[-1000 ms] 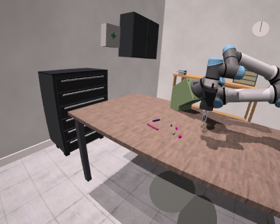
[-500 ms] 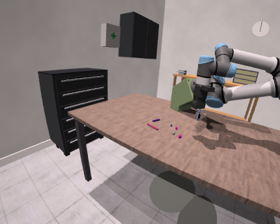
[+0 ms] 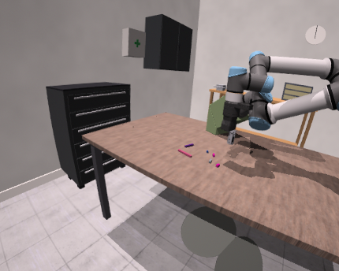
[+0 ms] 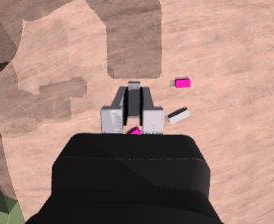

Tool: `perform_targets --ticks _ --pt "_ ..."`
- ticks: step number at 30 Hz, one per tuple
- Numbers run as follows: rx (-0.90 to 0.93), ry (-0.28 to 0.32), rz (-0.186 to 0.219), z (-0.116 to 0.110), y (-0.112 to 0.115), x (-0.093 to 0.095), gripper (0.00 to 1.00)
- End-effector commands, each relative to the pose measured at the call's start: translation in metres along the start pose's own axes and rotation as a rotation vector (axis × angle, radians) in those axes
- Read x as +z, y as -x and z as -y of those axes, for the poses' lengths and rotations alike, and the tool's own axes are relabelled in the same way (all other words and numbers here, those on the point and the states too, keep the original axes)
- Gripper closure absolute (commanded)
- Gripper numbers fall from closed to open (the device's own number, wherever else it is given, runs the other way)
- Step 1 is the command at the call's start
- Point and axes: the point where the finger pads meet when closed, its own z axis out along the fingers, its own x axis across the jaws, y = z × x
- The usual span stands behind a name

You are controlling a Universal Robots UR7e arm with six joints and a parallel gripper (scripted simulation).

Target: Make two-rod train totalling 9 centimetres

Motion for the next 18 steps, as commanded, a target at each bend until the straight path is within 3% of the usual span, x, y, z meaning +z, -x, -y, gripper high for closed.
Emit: perform_targets --ticks 1,9,18 --pt "-0.069 0.001 -0.001 -0.006 -0.002 0.001 0.76" --pt "-0.205 0.001 -0.001 -0.017 -0.005 0.003 0.76" --pt "-0.231 0.001 -0.001 -0.02 -0.005 0.004 0.76"
